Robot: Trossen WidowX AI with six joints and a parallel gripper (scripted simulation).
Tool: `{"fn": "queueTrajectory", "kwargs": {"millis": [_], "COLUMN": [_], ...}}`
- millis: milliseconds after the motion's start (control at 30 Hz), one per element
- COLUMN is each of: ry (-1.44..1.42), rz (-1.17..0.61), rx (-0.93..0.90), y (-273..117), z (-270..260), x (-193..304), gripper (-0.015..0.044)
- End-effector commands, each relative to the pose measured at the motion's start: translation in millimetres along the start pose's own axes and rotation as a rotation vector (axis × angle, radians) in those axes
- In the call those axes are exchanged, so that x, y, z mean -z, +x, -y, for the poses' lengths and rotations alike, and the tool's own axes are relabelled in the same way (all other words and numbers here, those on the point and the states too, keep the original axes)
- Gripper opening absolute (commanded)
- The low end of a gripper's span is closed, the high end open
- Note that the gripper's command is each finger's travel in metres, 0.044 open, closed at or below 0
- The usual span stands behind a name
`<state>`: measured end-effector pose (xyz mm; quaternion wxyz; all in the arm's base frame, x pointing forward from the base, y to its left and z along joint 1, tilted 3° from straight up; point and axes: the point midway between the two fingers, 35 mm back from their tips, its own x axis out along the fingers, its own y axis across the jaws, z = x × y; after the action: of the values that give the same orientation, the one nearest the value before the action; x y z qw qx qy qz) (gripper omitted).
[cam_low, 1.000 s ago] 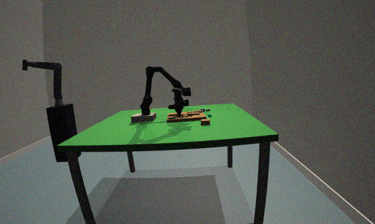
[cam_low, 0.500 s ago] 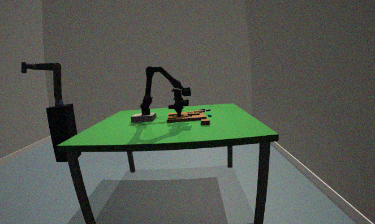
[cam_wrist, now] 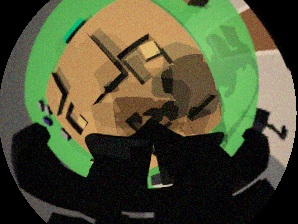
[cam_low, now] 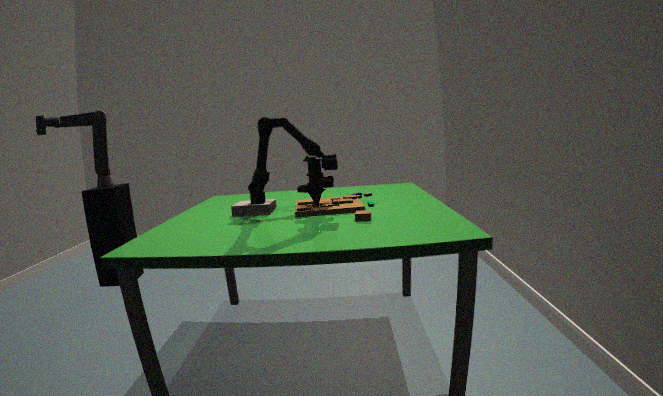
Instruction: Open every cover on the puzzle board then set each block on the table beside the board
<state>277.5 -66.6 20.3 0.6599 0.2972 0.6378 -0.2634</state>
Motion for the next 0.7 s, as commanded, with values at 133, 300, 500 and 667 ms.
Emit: {"fn": "queueTrajectory", "kwargs": {"millis": [133, 300, 500, 667], "ry": [-0.001, -0.002, -0.002, -0.002], "rz": [0.001, -0.004, 0.0, 0.001], "rx": [-0.002, 0.002, -0.001, -0.002], "y": [-10.1, -19.0, -53.7, -61.6], "z": [-2.2, -1.7, -2.4, -2.2], "x": [-0.1, -0.4, -0.7, -0.2], "gripper": [0.0, 0.0105, 0.0144, 0.0144]}}
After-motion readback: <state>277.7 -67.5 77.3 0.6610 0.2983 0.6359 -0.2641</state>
